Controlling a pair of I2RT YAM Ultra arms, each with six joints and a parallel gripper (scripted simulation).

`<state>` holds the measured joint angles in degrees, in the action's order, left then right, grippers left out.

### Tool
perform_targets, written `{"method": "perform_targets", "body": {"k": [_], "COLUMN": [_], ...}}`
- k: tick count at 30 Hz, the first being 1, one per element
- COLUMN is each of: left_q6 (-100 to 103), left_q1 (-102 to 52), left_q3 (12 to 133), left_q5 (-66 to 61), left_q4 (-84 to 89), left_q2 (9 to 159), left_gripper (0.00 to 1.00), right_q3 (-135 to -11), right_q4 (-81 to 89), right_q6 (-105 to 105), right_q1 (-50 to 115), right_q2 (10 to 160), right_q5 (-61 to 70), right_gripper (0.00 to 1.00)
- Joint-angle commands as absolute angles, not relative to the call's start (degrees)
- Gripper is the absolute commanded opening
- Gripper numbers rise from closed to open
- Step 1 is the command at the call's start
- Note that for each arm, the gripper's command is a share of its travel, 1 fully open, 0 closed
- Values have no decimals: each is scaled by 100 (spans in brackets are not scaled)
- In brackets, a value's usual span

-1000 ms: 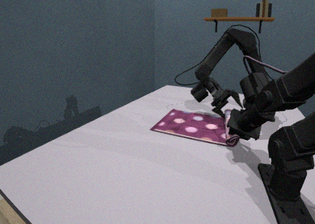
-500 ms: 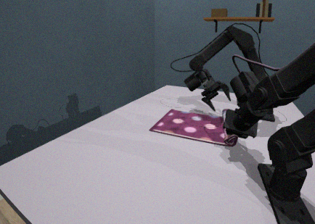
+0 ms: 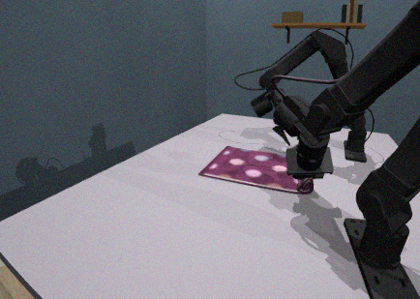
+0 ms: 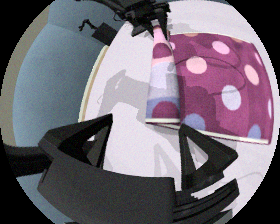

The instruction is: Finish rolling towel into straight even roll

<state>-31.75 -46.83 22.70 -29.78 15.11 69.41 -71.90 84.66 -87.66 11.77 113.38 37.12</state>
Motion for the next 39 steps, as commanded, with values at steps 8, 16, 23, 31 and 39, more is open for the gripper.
{"method": "perform_targets", "body": {"k": [8,16,23,31,39], "left_q6": [-3681,-4181,-4572,-4818,-4851], "left_q1": [-4013,-3637,-3512,-3459,-3457], "left_q3": [3120,3763,4100,4272,4203], "left_q5": [-4440,-5125,-5362,-5457,-5456], "left_q4": [2839,3781,4350,4635,4399], "left_q2": [8140,9172,9704,10016,10218], "left_gripper": [21,21,21,21,21], "right_q3": [-5525,-3782,-2899,-2670,-3027], "right_q4": [6422,4506,3497,3162,3284], "right_q6": [-8613,-8069,-7523,-7332,-7939], "right_q1": [1515,1931,2272,2434,2241], "right_q2": [9154,6908,5758,5505,6074], "right_q5": [3915,3855,3580,3381,3633], "right_gripper": [92,95,97,98,98]}}
